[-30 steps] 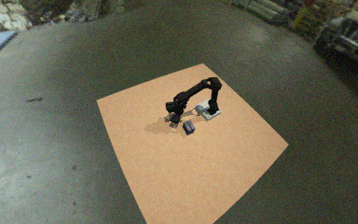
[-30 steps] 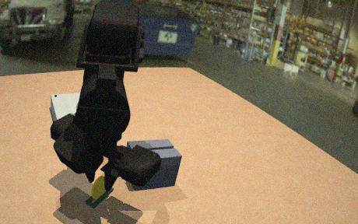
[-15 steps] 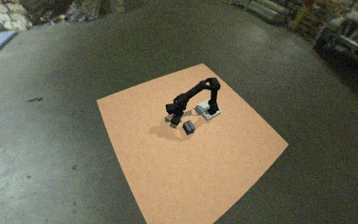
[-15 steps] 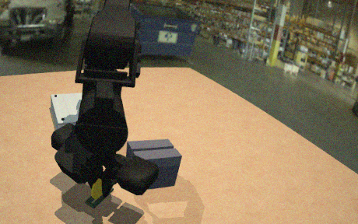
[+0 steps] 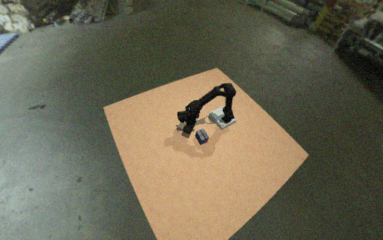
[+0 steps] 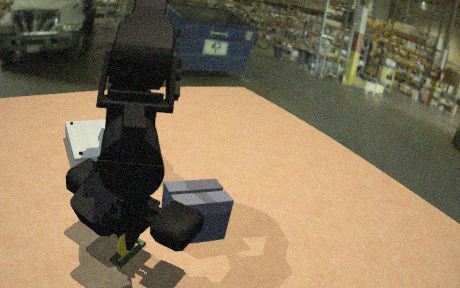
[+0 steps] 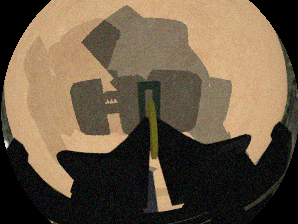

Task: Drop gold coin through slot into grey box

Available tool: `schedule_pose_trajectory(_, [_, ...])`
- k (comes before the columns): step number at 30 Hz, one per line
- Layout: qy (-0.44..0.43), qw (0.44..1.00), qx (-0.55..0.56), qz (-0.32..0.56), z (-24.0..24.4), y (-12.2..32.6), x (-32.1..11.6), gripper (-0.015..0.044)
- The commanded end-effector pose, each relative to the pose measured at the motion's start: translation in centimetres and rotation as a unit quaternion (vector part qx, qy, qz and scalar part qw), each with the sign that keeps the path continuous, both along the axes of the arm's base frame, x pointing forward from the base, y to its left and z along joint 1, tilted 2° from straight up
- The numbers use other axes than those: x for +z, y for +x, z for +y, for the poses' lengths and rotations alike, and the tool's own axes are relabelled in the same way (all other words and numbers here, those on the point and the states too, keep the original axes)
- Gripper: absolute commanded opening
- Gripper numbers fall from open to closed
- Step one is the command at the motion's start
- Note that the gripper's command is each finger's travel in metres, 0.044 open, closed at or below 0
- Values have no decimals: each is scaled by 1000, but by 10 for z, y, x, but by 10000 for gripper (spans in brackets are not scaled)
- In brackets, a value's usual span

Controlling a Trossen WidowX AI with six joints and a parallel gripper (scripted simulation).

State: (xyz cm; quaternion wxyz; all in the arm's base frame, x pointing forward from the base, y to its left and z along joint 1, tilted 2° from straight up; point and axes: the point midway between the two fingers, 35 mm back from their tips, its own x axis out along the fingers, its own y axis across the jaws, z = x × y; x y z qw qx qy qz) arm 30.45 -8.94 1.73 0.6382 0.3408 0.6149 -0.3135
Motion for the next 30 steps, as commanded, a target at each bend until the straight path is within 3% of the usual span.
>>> schedule_pose_trajectory(1, [-1,1000,-2,0,-1,0,4,0])
schedule_pose_trajectory(30, [-2,1000,0,0,-2,0,71,0])
